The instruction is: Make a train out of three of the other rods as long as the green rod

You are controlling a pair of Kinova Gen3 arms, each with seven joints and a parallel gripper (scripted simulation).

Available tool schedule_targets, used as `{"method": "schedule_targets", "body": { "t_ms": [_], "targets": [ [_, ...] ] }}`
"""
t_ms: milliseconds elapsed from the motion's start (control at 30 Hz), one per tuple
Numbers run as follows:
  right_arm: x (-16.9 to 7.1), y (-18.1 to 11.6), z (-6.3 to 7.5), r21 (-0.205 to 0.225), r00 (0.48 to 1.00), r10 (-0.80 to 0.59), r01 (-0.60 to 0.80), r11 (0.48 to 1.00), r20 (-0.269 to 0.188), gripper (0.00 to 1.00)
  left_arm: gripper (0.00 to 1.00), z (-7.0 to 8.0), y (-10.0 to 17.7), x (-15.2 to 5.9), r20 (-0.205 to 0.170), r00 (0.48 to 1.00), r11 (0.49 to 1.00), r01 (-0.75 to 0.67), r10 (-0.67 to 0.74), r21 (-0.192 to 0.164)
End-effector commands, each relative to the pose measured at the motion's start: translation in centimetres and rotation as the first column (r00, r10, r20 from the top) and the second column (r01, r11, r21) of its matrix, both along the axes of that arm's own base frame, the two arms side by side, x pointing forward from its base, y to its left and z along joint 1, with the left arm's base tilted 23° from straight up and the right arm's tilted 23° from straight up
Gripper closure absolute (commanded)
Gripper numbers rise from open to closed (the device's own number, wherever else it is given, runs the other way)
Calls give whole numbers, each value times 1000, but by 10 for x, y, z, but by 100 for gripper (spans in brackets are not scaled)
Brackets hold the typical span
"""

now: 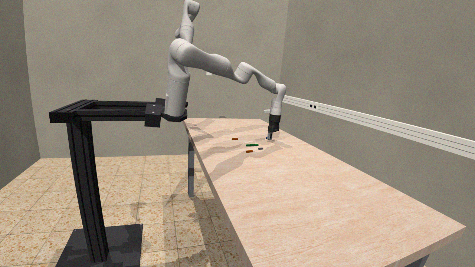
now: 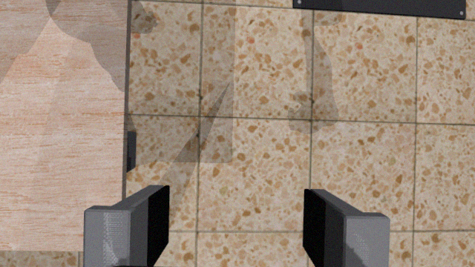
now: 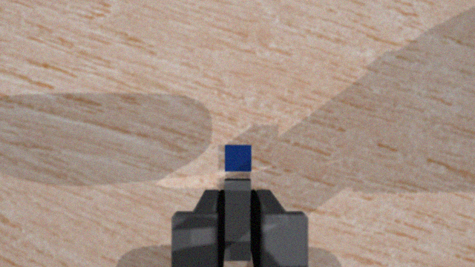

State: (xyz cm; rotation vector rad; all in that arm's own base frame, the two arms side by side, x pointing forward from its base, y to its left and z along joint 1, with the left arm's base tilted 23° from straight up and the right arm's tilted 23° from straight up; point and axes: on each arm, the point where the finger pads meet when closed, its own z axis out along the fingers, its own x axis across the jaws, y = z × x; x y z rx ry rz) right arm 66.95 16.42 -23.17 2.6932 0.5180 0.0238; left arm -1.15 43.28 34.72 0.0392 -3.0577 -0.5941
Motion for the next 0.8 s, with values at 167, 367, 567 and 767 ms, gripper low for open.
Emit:
{"method": "schedule_targets", "body": {
  "t_ms": [167,367,567,767],
  "targets": [
    [1,1,1,1,1000,1,-1,1000,2,76,0,1,0,0,0,1000,1000,0,0,2],
    [1,2,1,1,1000,2,-2,1000,2,76,0,1,0,0,0,1000,1000,0,0,2],
    [1,2,1,2,1000,2,-2,1000,2,76,0,1,0,0,0,1000,1000,0,0,2],
    [0,3,1,3,1000,4,-4,1000,1,76,0,1,0,0,0,1000,1000,0,0,2]
  ]
}}
